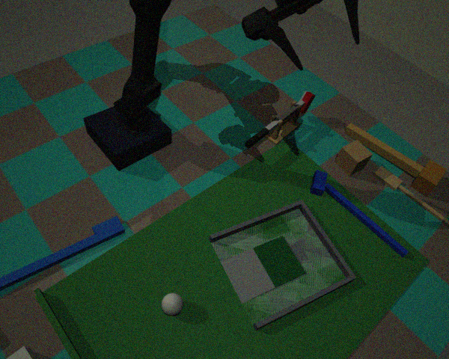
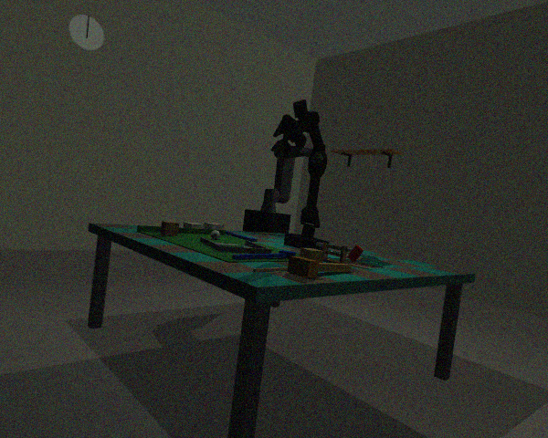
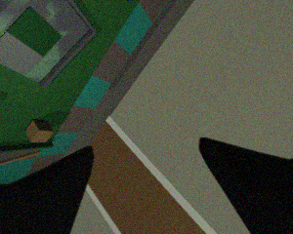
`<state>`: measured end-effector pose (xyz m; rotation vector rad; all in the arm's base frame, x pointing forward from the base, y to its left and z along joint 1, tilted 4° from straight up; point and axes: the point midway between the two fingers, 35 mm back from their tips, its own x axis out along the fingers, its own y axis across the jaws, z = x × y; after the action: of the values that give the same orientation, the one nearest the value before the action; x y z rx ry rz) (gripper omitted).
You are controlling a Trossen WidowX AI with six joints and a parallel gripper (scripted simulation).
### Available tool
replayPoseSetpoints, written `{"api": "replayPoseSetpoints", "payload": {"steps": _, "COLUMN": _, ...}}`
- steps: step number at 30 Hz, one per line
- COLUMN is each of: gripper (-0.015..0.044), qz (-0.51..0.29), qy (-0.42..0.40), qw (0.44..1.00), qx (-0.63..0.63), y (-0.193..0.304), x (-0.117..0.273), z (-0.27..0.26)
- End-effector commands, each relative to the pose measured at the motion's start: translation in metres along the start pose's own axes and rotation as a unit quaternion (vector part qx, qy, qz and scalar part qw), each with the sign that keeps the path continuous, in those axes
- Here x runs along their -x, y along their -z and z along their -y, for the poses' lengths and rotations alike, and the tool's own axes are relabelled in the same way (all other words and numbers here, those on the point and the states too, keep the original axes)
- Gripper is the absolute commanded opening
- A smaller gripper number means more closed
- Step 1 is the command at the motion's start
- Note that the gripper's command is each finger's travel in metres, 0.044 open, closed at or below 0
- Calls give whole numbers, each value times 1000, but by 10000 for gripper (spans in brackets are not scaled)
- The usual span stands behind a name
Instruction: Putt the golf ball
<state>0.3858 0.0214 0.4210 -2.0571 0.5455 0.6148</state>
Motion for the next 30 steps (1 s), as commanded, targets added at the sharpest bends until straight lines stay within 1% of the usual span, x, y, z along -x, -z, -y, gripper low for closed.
{"api": "replayPoseSetpoints", "payload": {"steps": 1, "gripper": 426, "qz": 3, "qy": -1, "qw": 1000, "qx": -2, "y": -2, "x": -2, "z": 0}}
{"api": "replayPoseSetpoints", "payload": {"steps": 2, "gripper": 440, "qz": 13, "qy": -4, "qw": 1000, "qx": -7, "y": -8, "x": -6, "z": -1}}
{"api": "replayPoseSetpoints", "payload": {"steps": 8, "gripper": 440, "qz": 121, "qy": -52, "qw": 988, "qx": -76, "y": -83, "x": -52, "z": -23}}
{"api": "replayPoseSetpoints", "payload": {"steps": 15, "gripper": 440, "qz": 229, "qy": -148, "qw": 949, "qx": -160, "y": -178, "x": -87, "z": -75}}
{"api": "replayPoseSetpoints", "payload": {"steps": 20, "gripper": 440, "qz": 283, "qy": -237, "qw": 903, "qx": -219, "y": -241, "x": -95, "z": -128}}
{"api": "replayPoseSetpoints", "payload": {"steps": 25, "gripper": 440, "qz": 314, "qy": -337, "qw": 845, "qx": -273, "y": -298, "x": -88, "z": -189}}
{"api": "replayPoseSetpoints", "payload": {"steps": 27, "gripper": 440, "qz": 318, "qy": -364, "qw": 827, "qx": -286, "y": -312, "x": -84, "z": -207}}
{"api": "replayPoseSetpoints", "payload": {"steps": 30, "gripper": 440, "qz": 318, "qy": -368, "qw": 825, "qx": -287, "y": -313, "x": -84, "z": -209}}
